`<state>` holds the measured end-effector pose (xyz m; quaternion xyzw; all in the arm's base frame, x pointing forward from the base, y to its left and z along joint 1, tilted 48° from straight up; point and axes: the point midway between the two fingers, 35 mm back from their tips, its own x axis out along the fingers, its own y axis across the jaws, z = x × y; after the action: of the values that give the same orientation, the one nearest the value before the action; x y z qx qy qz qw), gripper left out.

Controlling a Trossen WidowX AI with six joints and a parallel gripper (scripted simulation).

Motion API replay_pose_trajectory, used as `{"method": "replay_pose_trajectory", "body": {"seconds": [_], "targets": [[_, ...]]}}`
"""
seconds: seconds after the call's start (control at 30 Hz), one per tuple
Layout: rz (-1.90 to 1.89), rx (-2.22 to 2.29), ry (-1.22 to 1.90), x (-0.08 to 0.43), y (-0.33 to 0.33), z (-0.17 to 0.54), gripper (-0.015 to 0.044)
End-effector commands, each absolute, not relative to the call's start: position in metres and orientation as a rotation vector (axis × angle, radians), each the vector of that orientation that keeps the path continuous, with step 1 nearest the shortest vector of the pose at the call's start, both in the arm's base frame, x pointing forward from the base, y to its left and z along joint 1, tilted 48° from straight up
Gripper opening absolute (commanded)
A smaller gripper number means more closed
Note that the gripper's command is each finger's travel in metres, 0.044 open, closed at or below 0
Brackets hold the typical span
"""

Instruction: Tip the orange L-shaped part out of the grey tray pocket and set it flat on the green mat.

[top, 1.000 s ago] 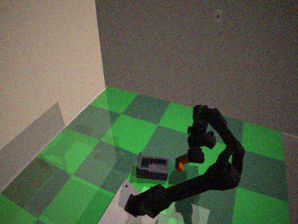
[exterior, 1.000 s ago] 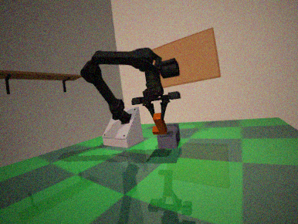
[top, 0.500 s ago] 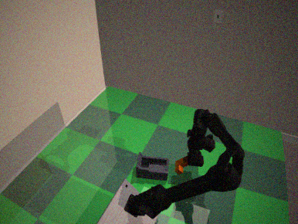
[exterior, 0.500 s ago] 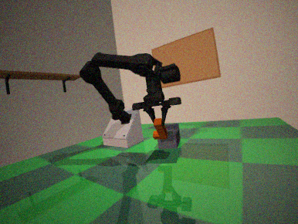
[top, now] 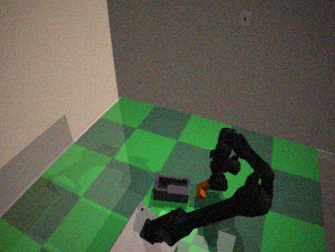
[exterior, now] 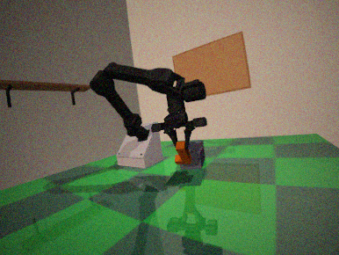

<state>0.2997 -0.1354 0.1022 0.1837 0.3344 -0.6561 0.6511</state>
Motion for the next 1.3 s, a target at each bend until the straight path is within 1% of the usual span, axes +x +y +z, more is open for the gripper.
{"method": "replay_pose_trajectory", "body": {"seconds": [0.0, 0.6, 1.27], "targets": [[-1.491, 0.411, 0.757, 0.298, -0.141, 0.098, 0.0000], [-1.491, 0.410, 0.756, 0.296, -0.162, 0.080, 0.0000], [-1.491, 0.410, 0.756, 0.295, -0.162, 0.079, 0.0000]]}}
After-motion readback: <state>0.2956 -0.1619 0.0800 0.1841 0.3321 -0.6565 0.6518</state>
